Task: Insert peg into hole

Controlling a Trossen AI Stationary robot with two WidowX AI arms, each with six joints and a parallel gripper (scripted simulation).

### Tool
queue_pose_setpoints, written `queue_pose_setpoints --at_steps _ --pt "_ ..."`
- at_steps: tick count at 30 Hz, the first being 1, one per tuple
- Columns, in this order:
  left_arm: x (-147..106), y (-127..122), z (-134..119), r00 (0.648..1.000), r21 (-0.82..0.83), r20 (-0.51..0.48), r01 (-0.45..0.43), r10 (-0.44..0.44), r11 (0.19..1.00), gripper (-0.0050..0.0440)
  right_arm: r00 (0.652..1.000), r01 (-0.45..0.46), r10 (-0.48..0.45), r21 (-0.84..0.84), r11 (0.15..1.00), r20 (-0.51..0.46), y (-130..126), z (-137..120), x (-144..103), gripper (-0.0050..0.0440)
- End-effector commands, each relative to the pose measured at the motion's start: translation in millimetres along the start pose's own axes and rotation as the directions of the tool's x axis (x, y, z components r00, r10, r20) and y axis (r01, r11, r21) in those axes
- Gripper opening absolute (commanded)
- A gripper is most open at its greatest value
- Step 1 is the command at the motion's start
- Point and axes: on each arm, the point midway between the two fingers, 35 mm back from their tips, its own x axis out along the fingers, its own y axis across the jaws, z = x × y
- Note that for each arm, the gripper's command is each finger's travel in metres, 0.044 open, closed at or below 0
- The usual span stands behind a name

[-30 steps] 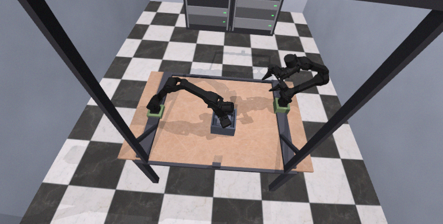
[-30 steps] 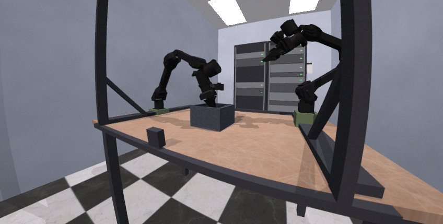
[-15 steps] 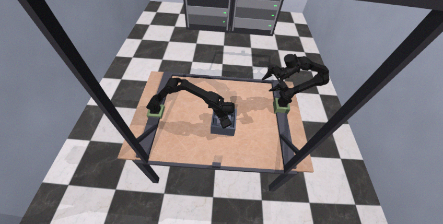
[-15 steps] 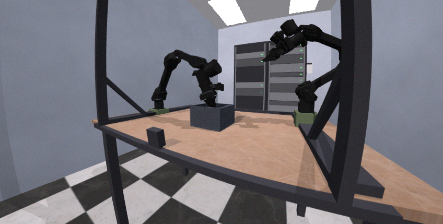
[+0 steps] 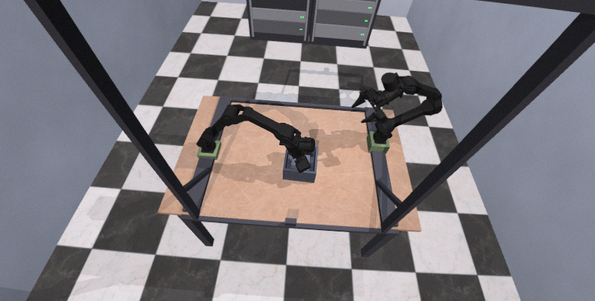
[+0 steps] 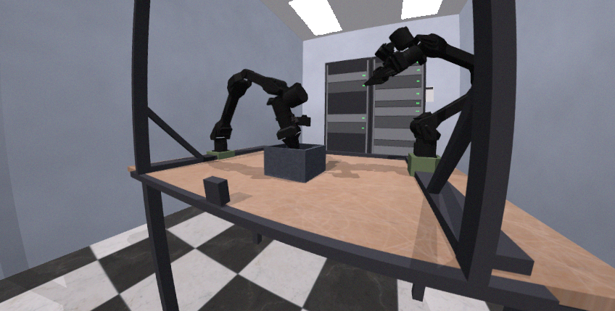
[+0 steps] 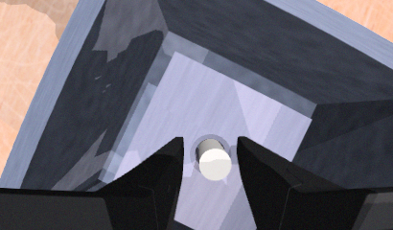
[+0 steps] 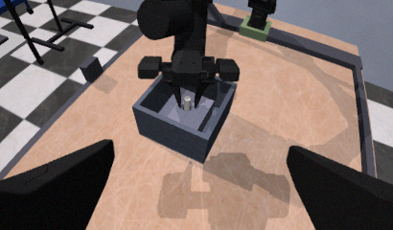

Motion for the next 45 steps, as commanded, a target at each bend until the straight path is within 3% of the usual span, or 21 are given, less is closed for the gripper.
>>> queue_pose_setpoints --at_steps 1,7,16,18,20,22,33,45 --pt "-23.3 -3.8 12.9 0.998 -0.012 0.049 0.028 -0.027 1.0 0.017 1.0 0.003 -0.003 0.001 1.0 0.011 -0.2 3.7 -2.6 0.044" --pt "-36.3 -4.3 12.2 0.998 -0.01 0.05 0.029 -0.029 1.0 0.017 1.0 0.003 -0.003 0.001 1.0 0.011 -0.2 3.7 -2.6 0.044" --pt "-78.3 -3.1 10.2 0.998 -0.013 0.049 0.029 -0.028 1.0 0.0386 1.0 0.003 -0.003 0.001 1.0 0.011 -0.2 3.7 -2.6 0.044" --pt "-78.3 -3.1 10.2 0.998 -0.013 0.049 0.029 -0.028 1.0 0.0386 1.0 0.003 -0.003 0.001 1.0 0.011 -0.2 3.7 -2.6 0.044" --pt "-73.7 -2.8 8.5 0.999 -0.002 0.035 0.024 -0.024 1.0 0.0434 1.0 0.003 -0.003 0.001 1.0 0.011 -0.2 3.7 -2.6 0.044" --pt "-66.8 1.4 3.0 1.0 0.024 0.012 0.021 -0.021 1.0 0.044 1.0 0.003 -0.003 0.001 1.0 0.011 -0.2 3.7 -2.6 0.044" --pt "-90.6 6.0 10.2 0.985 0.397 -0.003 0.16 -0.173 0.904 0.044 1.0 0.003 -0.003 0.001 1.0 0.011 -0.2 3.7 -2.6 0.044" --pt "-85.7 5.5 7.8 0.981 0.477 -0.034 0.186 -0.193 0.859 0.044 1.0 0.003 -0.003 0.001 1.0 0.011 -0.2 3.7 -2.6 0.044"
